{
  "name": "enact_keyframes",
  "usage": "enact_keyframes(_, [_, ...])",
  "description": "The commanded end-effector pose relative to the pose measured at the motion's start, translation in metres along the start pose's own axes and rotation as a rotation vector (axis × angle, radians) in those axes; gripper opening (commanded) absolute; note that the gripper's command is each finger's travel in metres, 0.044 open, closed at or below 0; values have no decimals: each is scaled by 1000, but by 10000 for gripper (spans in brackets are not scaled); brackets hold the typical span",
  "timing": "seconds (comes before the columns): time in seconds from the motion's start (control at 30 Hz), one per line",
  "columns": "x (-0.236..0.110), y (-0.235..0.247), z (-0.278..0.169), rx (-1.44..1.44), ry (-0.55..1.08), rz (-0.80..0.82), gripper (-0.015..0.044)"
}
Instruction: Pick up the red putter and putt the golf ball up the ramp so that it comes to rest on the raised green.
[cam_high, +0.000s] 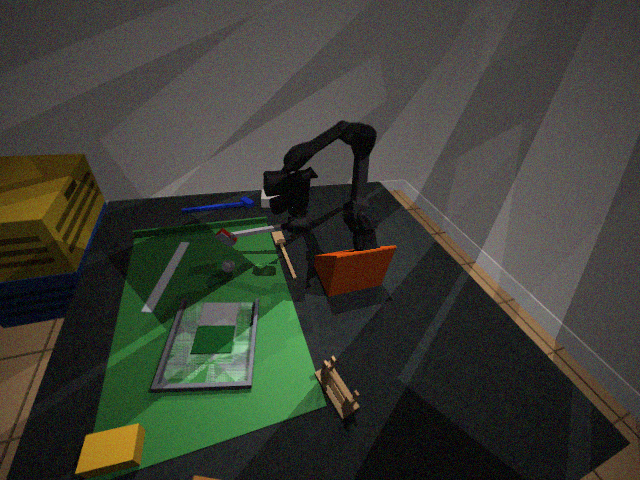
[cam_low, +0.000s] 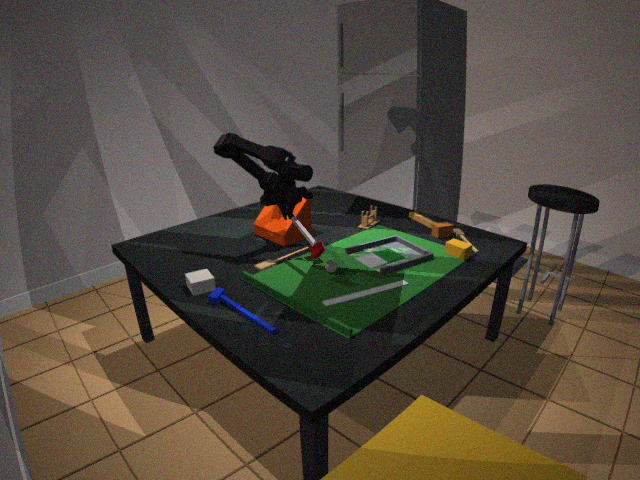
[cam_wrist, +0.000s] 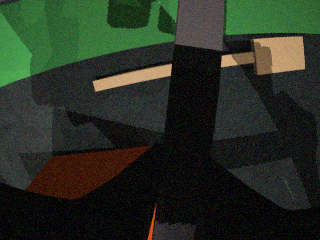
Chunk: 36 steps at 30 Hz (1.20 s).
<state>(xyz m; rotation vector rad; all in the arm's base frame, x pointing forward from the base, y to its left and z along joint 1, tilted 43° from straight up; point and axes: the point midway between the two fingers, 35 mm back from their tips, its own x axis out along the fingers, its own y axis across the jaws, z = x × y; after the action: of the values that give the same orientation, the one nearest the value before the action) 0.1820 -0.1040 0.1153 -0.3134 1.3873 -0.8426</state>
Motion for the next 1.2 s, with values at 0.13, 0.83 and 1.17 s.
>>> enact_keyframes(0.13, [27, -2, -1, -1, -3, -7, 0])
enact_keyframes(0.83, [57, -2, -1, -1, -4, -9, 0])
enact_keyframes(1.17, [59, -4, -1, 6, -4, -14, 0])
